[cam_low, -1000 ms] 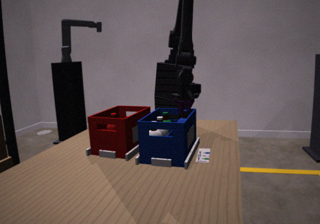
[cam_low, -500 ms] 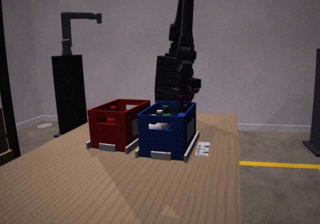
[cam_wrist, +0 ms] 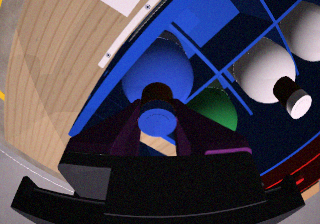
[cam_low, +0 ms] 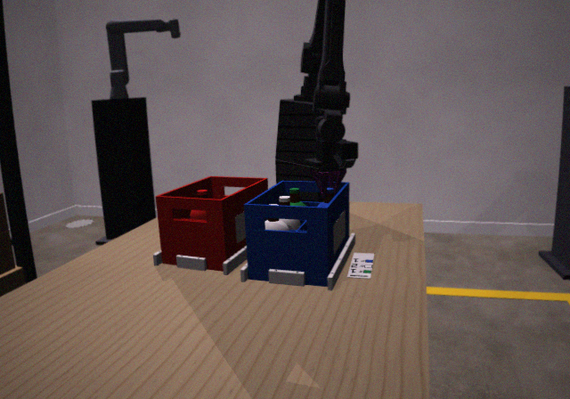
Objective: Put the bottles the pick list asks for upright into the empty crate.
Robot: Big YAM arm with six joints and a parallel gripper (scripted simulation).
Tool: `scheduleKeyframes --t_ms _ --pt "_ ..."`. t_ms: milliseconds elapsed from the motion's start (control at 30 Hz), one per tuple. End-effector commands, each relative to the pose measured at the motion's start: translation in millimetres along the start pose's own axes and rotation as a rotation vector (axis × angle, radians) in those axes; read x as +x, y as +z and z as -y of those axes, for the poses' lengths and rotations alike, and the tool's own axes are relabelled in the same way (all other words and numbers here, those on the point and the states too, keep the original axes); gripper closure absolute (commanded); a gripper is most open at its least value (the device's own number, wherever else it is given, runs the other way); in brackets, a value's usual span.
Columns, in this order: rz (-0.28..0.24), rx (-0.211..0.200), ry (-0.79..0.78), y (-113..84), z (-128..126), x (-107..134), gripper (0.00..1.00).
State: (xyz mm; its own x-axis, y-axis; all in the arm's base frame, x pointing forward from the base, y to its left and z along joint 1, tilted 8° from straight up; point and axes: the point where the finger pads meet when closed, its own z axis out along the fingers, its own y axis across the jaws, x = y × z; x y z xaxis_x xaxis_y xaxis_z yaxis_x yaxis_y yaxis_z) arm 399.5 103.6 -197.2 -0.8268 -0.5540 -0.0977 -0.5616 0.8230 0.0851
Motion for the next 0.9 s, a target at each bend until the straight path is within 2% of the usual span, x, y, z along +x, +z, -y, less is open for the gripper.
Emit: scheduleKeyframes --t_ms 0,600,867 --pt "0.069 0.028 -0.005 -14.2 6 -30 1.00" --pt "0.044 0.018 -0.003 -6.8 1 -15 1.00" --pt "0.046 0.019 -0.002 -6.6 1 -15 1.00"
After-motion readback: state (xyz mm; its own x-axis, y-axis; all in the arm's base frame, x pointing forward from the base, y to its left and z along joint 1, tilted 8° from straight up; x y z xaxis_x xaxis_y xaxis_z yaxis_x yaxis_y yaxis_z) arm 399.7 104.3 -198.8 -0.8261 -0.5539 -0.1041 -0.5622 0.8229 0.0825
